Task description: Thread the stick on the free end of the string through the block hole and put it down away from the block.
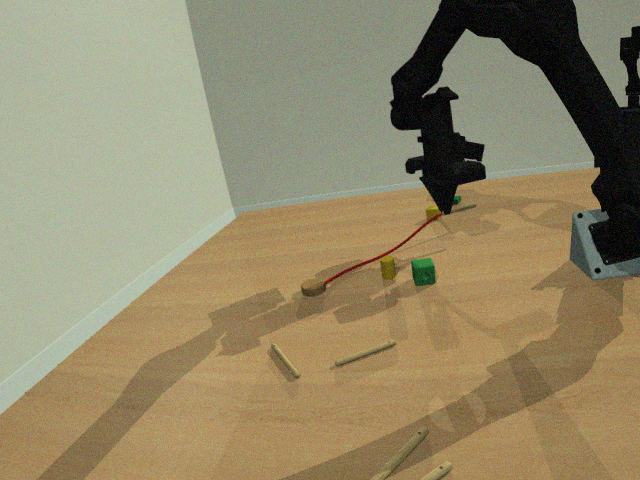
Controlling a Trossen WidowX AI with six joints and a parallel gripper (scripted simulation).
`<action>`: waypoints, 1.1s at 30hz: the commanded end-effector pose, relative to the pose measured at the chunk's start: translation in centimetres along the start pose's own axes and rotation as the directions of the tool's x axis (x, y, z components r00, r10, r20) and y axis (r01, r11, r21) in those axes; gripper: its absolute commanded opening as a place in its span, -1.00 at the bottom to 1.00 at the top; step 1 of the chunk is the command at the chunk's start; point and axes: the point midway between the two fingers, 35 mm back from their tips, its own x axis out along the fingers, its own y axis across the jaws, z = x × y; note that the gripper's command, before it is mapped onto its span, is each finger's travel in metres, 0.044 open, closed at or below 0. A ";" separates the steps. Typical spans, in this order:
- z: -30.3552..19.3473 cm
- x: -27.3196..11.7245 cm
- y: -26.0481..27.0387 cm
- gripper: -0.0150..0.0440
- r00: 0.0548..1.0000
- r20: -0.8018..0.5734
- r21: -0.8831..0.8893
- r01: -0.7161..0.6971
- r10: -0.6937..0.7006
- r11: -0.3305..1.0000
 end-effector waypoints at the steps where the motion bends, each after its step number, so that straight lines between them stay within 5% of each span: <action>1: -0.5 -0.2 0.3 -0.49 1.000 -0.003 -0.154 -0.005 0.004 0.988; 16: -1.8 -0.3 1.0 -0.49 1.000 -0.004 -0.646 -0.008 0.007 0.763; 33: -3.4 -0.4 1.6 -0.49 1.000 -0.004 -0.969 -0.007 0.009 0.245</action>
